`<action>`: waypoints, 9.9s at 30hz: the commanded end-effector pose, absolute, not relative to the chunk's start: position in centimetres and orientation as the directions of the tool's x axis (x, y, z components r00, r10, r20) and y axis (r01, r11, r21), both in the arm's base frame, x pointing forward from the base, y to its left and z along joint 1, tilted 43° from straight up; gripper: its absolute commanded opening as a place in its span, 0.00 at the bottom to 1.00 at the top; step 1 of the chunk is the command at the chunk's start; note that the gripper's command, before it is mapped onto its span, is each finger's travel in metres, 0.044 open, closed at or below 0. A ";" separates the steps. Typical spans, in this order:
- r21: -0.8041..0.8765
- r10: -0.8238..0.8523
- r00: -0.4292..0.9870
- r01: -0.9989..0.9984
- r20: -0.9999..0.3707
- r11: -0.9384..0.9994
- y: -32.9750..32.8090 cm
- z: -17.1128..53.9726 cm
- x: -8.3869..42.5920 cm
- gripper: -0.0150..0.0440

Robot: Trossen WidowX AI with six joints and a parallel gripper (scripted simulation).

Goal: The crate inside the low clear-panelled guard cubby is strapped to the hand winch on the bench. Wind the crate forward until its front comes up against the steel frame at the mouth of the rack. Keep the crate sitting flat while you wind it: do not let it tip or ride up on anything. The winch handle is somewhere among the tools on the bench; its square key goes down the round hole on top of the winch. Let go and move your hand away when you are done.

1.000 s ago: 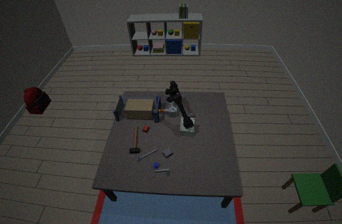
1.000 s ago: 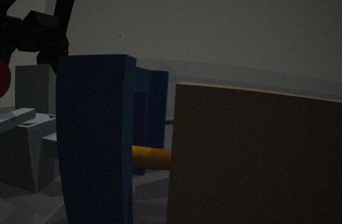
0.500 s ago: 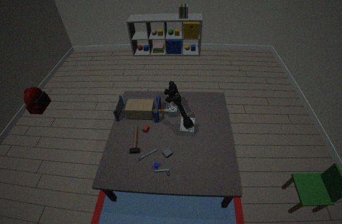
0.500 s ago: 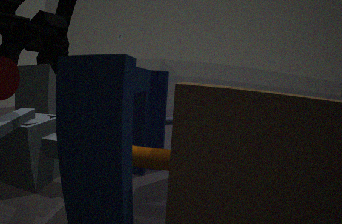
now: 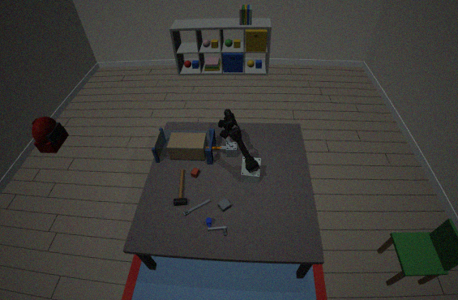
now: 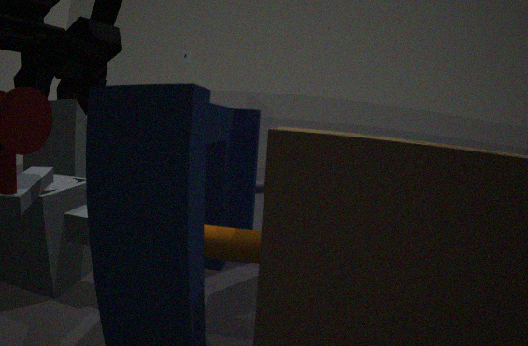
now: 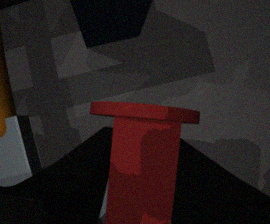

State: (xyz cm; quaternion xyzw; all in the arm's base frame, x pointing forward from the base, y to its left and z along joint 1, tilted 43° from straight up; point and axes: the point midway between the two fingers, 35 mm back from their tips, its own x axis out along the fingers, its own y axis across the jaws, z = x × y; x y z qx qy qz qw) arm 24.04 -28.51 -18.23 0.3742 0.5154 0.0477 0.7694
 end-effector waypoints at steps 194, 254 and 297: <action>0.655 0.491 0.476 0.282 -0.730 0.701 -14.3 -6.8 20.6 0.25; 0.652 0.490 0.471 0.286 -0.734 0.702 -14.7 -7.8 14.0 0.25; 0.649 0.487 0.469 0.288 -0.737 0.704 -16.8 -10.0 10.2 0.25</action>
